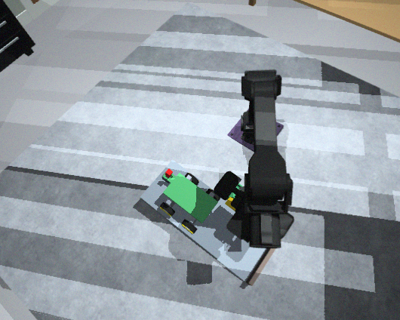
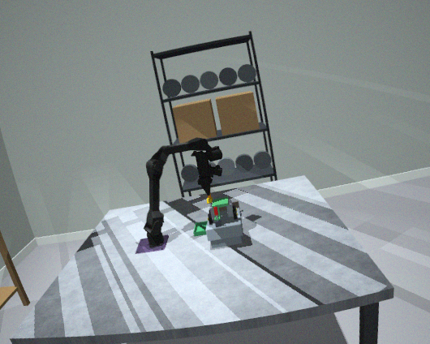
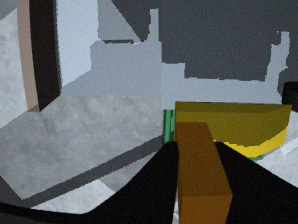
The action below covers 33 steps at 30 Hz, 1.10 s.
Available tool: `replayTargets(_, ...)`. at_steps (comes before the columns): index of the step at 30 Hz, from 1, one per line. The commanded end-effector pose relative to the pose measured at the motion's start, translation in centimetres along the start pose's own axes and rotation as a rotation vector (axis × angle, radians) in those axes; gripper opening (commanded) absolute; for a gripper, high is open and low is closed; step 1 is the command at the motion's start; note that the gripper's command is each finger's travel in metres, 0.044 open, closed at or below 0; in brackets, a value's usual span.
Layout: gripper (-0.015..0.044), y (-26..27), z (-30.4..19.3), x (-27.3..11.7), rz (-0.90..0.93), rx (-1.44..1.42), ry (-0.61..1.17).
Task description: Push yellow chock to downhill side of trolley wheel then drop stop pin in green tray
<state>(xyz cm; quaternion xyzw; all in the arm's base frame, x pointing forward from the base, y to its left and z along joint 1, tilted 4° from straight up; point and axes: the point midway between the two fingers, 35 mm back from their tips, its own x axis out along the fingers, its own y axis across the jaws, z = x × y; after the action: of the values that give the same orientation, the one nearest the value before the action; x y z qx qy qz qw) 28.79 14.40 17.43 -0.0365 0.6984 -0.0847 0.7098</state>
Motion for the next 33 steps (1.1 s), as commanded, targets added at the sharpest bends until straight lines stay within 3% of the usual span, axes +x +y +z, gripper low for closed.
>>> replayTargets(1,0.0000,0.0,0.2,0.6,-0.004,-0.005,0.000)
replayTargets(22,0.0000,0.0,0.2,6.3,-0.005,-0.005,0.000)
replayTargets(33,0.0000,-0.6,0.2,6.4,-0.006,-0.005,0.000)
